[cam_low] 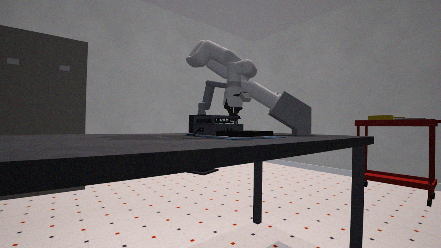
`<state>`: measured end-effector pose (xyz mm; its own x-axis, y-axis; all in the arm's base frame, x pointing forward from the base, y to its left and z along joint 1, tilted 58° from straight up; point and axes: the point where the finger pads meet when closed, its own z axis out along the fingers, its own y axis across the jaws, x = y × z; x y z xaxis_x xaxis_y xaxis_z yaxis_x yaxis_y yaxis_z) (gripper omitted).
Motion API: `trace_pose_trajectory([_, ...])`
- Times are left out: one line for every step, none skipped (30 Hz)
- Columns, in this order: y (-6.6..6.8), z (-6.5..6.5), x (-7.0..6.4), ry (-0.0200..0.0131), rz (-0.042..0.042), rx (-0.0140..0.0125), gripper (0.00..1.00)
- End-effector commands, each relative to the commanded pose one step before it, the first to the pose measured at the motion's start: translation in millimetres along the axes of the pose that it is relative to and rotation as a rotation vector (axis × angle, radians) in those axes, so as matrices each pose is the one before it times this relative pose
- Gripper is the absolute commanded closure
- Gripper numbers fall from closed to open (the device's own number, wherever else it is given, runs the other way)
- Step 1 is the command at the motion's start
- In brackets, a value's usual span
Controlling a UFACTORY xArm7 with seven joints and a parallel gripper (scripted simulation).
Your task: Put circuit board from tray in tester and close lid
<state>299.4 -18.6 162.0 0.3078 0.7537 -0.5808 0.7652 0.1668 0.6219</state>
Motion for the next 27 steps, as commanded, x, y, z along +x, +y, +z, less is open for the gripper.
trace_pose_trajectory([0.01,-0.33,0.38,0.001,-0.00046,-0.00049,1.0])
trace_pose_trajectory([0.0,0.0,0.0,0.0,0.0,0.0,1.0])
trace_pose_trajectory([0.0,0.02,0.0,0.0,0.0,0.0,1.0])
trace_pose_trajectory([0.0,0.09,0.0,0.0,0.0,0.0,1.0])
trace_pose_trajectory([0.0,0.2,0.0,0.0,0.0,0.0,1.0])
trace_pose_trajectory([0.0,0.32,0.0,0.0,0.0,0.0,1.0])
trace_pose_trajectory([0.0,0.41,0.0,0.0,0.0,0.0,1.0])
trace_pose_trajectory([0.0,0.46,0.0,0.0,0.0,0.0,1.0])
trace_pose_trajectory([0.0,0.0,0.0,0.0,0.0,0.0,1.0])
trace_pose_trajectory([0.0,0.0,0.0,0.0,0.0,0.0,1.0])
trace_pose_trajectory([0.0,0.46,0.0,0.0,0.0,0.0,1.0])
trace_pose_trajectory([0.0,0.41,0.0,0.0,0.0,0.0,1.0])
trace_pose_trajectory([0.0,0.32,0.0,0.0,0.0,0.0,1.0])
trace_pose_trajectory([0.0,0.2,0.0,0.0,0.0,0.0,1.0])
trace_pose_trajectory([0.0,0.09,0.0,0.0,0.0,0.0,1.0])
trace_pose_trajectory([0.0,0.02,0.0,0.0,0.0,0.0,1.0])
trace_pose_trajectory([0.0,0.0,0.0,0.0,0.0,0.0,1.0])
trace_pose_trajectory([0.0,0.0,0.0,0.0,0.0,0.0,1.0])
trace_pose_trajectory([0.0,0.0,0.0,0.0,0.0,0.0,1.0])
trace_pose_trajectory([0.0,0.0,0.0,0.0,0.0,0.0,1.0])
trace_pose_trajectory([0.0,0.0,0.0,0.0,0.0,0.0,1.0])
trace_pose_trajectory([0.0,0.0,0.0,0.0,0.0,0.0,1.0])
trace_pose_trajectory([0.0,0.0,0.0,0.0,0.0,0.0,1.0])
trace_pose_trajectory([0.0,0.0,0.0,0.0,0.0,0.0,1.0])
trace_pose_trajectory([0.0,0.0,0.0,0.0,0.0,0.0,1.0])
trace_pose_trajectory([0.0,0.0,0.0,0.0,0.0,0.0,1.0])
trace_pose_trajectory([0.0,0.0,0.0,0.0,0.0,0.0,1.0])
